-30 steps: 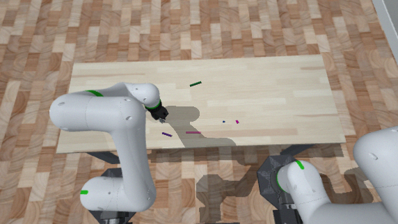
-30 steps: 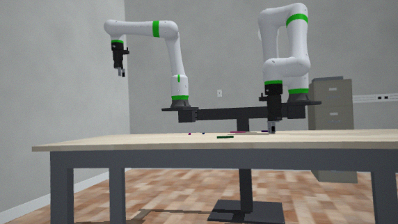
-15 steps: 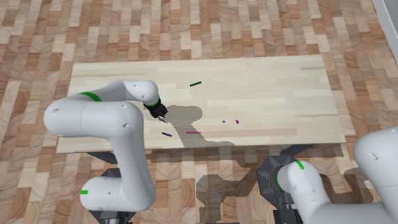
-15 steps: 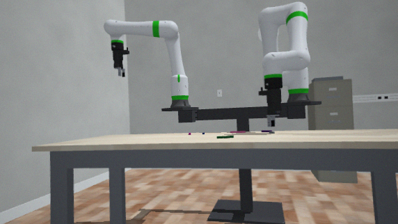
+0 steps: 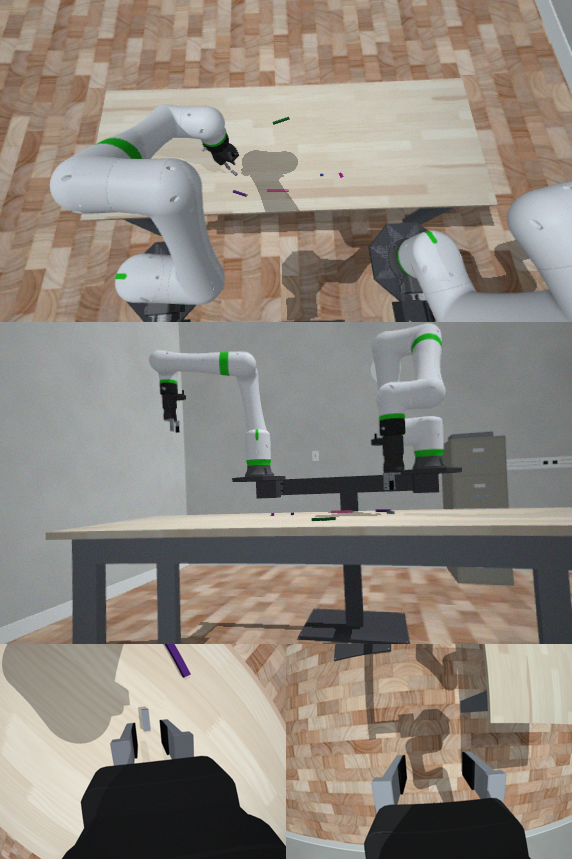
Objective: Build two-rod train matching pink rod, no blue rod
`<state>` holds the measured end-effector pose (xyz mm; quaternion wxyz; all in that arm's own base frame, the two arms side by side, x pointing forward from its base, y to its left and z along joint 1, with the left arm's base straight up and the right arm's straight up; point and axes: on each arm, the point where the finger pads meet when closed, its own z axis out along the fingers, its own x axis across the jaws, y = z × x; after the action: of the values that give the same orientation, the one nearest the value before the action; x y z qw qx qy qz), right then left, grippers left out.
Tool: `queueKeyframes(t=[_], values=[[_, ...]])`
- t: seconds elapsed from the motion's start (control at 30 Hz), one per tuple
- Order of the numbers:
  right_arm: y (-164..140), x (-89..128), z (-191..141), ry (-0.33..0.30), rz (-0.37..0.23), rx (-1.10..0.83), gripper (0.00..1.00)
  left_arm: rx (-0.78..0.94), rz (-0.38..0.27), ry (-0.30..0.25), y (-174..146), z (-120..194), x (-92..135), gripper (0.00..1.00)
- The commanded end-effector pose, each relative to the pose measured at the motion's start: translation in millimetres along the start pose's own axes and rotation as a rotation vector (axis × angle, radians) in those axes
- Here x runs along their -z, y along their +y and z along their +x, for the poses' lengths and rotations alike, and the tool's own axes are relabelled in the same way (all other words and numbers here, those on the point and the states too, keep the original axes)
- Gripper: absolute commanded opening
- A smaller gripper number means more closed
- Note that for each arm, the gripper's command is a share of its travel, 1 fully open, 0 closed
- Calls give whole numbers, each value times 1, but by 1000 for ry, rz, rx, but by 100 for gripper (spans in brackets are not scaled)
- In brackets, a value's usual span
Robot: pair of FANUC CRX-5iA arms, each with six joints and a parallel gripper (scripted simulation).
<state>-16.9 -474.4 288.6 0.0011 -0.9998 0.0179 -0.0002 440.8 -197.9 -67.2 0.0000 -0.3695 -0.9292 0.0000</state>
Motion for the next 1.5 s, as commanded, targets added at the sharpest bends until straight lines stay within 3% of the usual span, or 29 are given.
queueKeyframes(t=[0.0,0.83,1.47], values=[[0,1,0,0,-2,0,100,1,-1,-1,0,-1,4,100],[0,1,0,0,-2,0,100,-15,-1,-1,0,0,4,100],[0,1,0,0,-2,0,100,-558,-1,-1,-25,18,-1,100]])
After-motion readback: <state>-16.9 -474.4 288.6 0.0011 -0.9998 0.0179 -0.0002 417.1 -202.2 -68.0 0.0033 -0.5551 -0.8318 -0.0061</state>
